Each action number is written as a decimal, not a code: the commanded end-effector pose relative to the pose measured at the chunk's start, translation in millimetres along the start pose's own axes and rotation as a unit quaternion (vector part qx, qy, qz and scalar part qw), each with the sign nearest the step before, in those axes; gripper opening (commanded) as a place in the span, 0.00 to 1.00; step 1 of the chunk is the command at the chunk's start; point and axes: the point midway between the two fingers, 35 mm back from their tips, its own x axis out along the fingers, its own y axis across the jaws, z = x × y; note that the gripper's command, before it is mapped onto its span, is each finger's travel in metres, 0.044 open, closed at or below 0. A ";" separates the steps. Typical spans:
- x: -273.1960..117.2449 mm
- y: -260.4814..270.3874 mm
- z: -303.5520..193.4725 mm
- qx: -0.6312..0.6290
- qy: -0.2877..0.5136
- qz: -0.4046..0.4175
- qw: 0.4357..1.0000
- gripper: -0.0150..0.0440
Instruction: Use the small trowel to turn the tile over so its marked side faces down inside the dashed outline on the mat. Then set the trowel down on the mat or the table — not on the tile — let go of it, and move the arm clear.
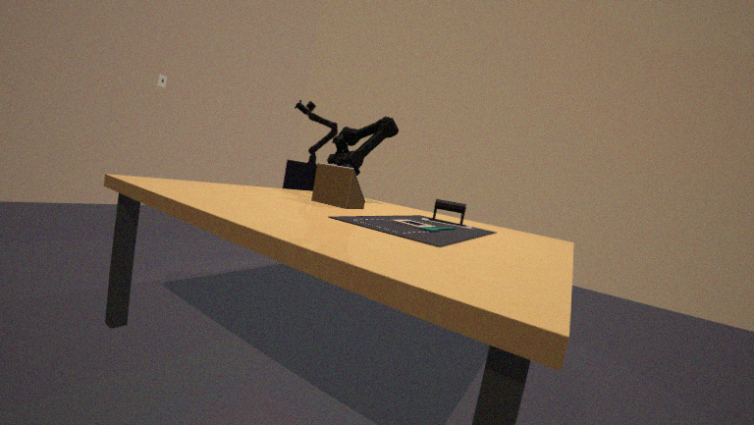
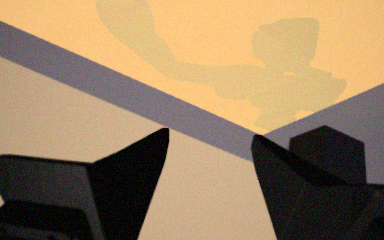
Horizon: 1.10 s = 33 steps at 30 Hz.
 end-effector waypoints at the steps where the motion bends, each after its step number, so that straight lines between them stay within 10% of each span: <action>1: 10.0 5.2 0.8 -0.027 -0.006 0.007 1.000 0.71; 33: 68.2 49.5 11.1 -0.197 -0.052 0.043 0.978 0.71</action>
